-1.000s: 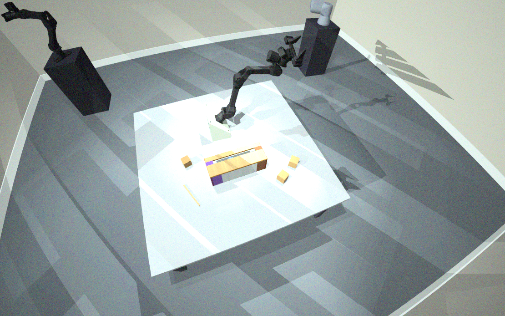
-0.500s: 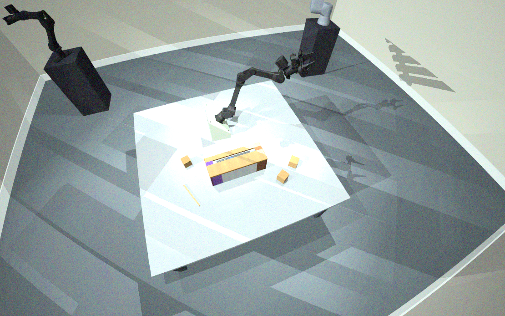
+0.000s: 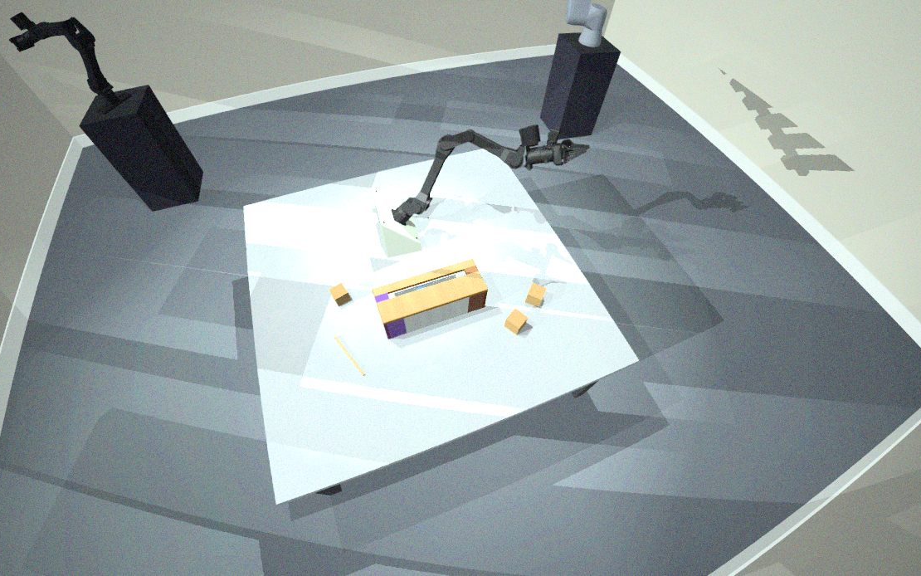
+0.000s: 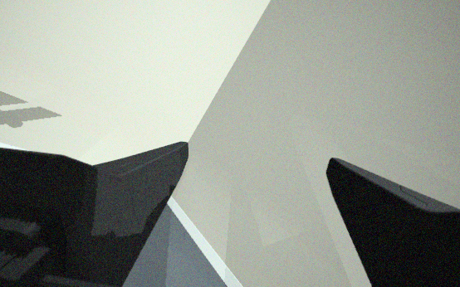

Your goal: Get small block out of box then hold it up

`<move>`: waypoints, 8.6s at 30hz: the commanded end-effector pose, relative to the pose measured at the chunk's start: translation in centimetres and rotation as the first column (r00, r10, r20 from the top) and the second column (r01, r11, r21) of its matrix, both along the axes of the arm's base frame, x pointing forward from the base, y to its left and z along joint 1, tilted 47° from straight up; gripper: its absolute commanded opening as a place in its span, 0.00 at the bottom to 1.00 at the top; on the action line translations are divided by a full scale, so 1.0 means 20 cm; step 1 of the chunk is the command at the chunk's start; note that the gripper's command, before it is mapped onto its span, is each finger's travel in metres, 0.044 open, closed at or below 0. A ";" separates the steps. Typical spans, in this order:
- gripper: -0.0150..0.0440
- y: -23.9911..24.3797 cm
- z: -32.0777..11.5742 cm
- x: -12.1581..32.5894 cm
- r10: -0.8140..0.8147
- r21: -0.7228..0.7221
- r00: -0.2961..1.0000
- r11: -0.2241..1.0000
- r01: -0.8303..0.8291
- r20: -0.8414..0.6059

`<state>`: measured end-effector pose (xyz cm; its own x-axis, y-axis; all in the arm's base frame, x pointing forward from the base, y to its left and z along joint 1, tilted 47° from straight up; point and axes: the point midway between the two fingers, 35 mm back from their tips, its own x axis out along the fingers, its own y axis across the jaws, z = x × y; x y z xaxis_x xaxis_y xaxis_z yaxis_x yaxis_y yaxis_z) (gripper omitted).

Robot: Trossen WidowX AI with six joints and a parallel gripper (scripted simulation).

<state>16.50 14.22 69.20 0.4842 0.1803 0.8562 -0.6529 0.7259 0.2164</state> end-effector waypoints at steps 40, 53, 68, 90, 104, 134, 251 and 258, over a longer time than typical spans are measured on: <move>0.93 -0.48 -2.54 1.18 -0.517 -0.742 0.834 -0.480 -0.468 -0.192; 0.93 -0.78 -3.01 0.65 -0.251 -0.520 0.721 -0.547 -0.656 -0.646; 0.93 -0.74 -3.04 0.65 -0.252 -0.519 0.721 -0.548 -0.656 -0.645; 0.93 -0.61 -3.16 0.66 -0.252 -0.520 0.722 -0.547 -0.656 -0.645; 0.93 -0.53 -3.24 0.66 -0.251 -0.521 0.722 -0.546 -0.656 -0.645; 0.93 -0.67 -3.42 0.68 -0.253 -0.521 0.726 -0.552 -0.651 -0.639; 0.74 -1.40 -3.69 0.53 0.948 0.380 -0.307 0.255 0.889 0.083; 0.74 -1.41 -3.70 0.52 0.967 0.189 -0.011 -0.038 0.981 0.254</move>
